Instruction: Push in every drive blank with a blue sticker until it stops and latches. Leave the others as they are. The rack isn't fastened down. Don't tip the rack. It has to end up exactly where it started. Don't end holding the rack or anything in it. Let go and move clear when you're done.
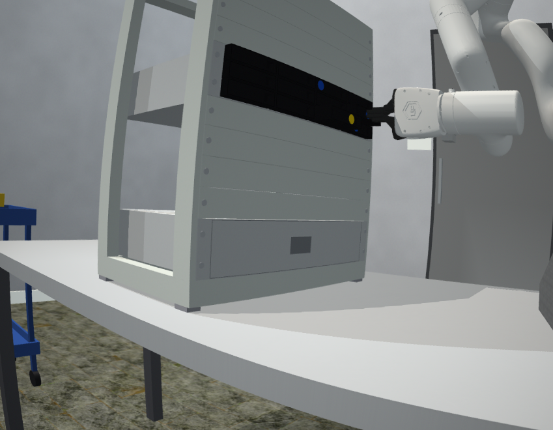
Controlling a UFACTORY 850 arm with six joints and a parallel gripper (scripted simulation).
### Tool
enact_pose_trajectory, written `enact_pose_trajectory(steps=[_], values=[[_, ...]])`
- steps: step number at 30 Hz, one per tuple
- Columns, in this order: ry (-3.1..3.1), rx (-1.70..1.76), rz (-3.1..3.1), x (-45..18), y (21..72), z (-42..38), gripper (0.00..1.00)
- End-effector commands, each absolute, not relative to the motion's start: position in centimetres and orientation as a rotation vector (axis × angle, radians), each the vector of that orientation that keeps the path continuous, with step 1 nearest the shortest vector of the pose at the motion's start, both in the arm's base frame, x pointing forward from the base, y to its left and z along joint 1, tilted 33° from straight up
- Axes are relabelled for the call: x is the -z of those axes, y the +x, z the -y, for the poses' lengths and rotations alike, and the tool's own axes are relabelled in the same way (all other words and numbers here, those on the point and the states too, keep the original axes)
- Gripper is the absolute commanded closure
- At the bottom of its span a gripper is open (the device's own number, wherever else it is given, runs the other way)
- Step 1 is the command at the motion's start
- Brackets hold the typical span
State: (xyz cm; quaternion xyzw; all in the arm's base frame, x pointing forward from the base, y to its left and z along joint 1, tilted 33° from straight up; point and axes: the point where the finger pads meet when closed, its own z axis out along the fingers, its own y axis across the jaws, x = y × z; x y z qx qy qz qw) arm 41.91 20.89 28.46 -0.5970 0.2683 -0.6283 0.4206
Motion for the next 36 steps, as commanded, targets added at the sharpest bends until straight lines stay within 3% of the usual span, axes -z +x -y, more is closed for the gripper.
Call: enact_pose_trajectory(steps=[1, 36], values=[[-1.495, 1.574, -0.672, -28.5, 42.0, -20.9, 1.0], [-1.495, 1.574, -0.672, -28.7, 43.2, -21.1, 1.0]])
